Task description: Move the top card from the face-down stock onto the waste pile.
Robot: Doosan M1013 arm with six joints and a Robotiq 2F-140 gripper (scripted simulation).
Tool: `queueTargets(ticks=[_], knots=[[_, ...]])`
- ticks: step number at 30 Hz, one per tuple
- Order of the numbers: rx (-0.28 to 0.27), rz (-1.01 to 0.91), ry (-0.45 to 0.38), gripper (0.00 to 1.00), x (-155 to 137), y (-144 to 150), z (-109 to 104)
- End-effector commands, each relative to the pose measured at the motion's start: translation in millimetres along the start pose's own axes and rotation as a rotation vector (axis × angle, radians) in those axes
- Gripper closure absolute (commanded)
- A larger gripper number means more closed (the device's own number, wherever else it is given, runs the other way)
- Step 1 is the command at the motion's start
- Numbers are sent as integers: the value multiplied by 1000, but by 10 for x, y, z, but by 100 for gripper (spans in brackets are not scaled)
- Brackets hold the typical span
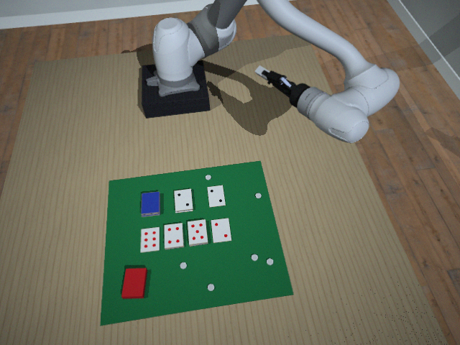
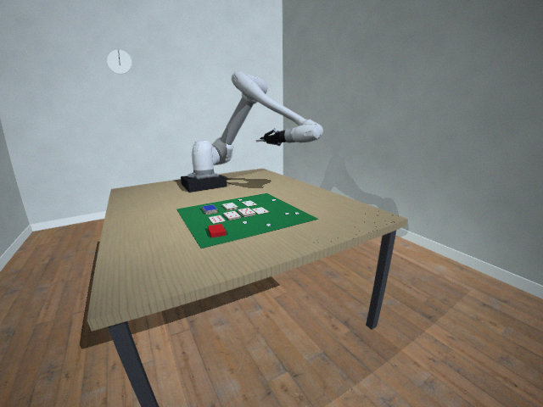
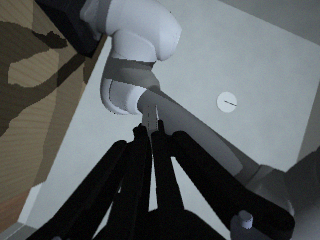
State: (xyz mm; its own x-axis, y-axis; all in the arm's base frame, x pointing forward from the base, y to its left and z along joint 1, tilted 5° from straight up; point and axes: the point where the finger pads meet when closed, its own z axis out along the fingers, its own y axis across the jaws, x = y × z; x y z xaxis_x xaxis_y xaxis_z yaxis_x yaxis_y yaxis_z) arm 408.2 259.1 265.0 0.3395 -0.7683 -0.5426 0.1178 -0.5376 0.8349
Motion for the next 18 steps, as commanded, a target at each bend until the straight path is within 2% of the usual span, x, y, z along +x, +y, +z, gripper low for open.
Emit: queueTargets(ticks=[1,17,18], knots=[[0,0,0,100,-1,1,0],[0,0,0,100,-1,1,0],[1,-1,0,0,2,1,0]])
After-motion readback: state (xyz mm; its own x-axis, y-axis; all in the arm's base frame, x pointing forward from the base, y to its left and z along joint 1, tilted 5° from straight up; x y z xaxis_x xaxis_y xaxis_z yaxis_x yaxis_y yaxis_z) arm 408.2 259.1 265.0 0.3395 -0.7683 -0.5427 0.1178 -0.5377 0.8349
